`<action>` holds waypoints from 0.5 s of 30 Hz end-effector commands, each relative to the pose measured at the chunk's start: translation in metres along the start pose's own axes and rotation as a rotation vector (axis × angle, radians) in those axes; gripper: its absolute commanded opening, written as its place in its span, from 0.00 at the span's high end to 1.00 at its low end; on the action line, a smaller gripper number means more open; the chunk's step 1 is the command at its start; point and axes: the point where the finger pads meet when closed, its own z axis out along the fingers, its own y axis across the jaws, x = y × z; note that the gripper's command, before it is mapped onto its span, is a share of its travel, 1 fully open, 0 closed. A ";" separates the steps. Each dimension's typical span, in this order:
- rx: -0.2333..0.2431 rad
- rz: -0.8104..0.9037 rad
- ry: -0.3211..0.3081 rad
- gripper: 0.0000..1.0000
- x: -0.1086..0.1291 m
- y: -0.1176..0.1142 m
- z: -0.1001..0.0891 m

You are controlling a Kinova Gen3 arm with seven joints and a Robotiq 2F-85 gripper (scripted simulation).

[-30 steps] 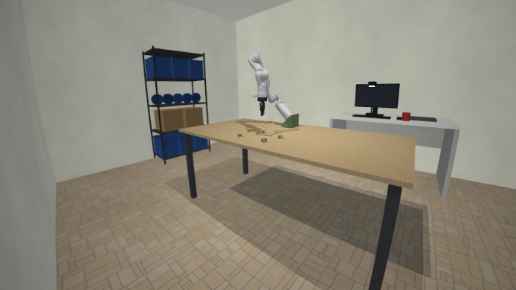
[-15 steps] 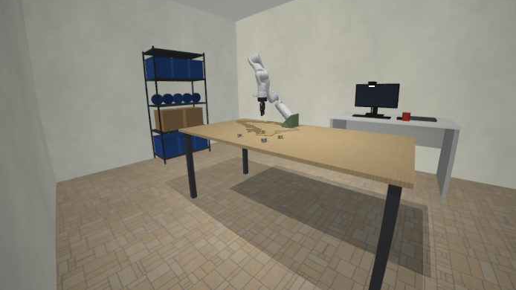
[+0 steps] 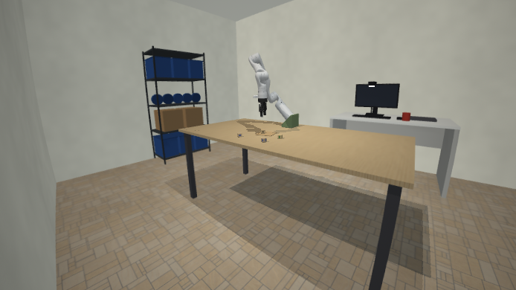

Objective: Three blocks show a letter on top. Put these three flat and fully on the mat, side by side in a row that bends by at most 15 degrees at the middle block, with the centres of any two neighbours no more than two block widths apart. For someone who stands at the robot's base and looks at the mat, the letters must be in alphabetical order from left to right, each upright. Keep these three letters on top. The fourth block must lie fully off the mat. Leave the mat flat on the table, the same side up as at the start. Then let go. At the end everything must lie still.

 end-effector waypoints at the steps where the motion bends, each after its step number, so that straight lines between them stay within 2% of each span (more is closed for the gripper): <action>1: -0.008 0.040 0.003 0.00 -0.002 0.002 0.002; 9: -0.043 0.273 0.001 0.00 -0.006 0.010 0.011; 11: -0.043 0.273 0.001 0.00 -0.006 0.010 0.011; 15: -0.062 0.419 0.003 0.00 -0.008 0.014 0.016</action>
